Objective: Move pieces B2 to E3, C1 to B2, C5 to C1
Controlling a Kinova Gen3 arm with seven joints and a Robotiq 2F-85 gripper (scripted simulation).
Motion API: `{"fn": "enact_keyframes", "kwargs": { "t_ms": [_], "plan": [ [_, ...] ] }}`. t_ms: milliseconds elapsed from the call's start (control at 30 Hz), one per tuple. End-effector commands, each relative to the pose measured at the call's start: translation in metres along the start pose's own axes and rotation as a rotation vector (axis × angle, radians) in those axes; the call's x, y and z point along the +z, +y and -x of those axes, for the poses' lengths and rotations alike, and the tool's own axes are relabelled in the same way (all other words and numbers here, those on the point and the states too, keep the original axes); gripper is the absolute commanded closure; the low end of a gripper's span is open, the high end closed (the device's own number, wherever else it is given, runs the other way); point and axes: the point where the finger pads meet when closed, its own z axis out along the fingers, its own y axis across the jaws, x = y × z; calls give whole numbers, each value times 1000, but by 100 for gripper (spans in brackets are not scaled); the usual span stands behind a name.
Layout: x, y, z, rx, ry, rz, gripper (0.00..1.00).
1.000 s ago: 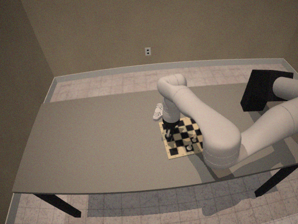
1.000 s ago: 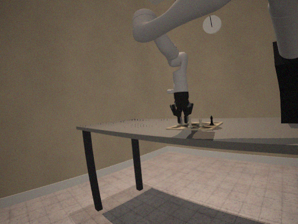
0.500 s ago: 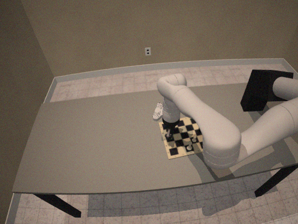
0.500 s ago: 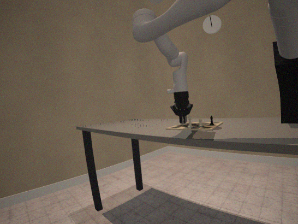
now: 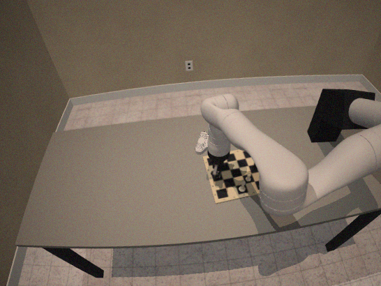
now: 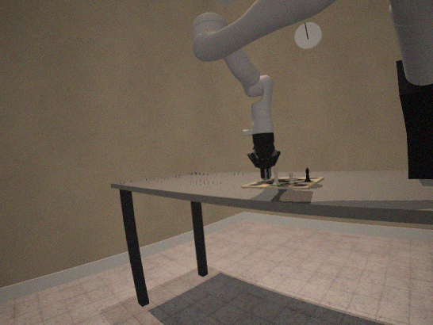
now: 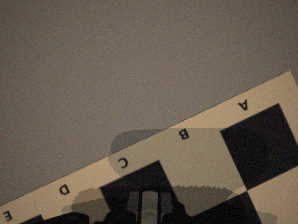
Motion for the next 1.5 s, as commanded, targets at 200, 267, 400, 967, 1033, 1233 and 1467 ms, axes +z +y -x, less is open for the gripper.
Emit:
{"fn": "enact_keyframes", "kwargs": {
  "t_ms": [200,267,400,967,1033,1233,1467],
  "plan": [
    [0,0,0,0,0,0,100],
    [0,0,0,0,0,0,100],
    [-7,0,0,0,0,0,100],
    [-97,0,0,0,0,0,100],
    [-99,0,0,0,0,0,100],
    [-100,0,0,0,0,0,100],
    [-100,8,2,50,0,0,100]
  ]
}}
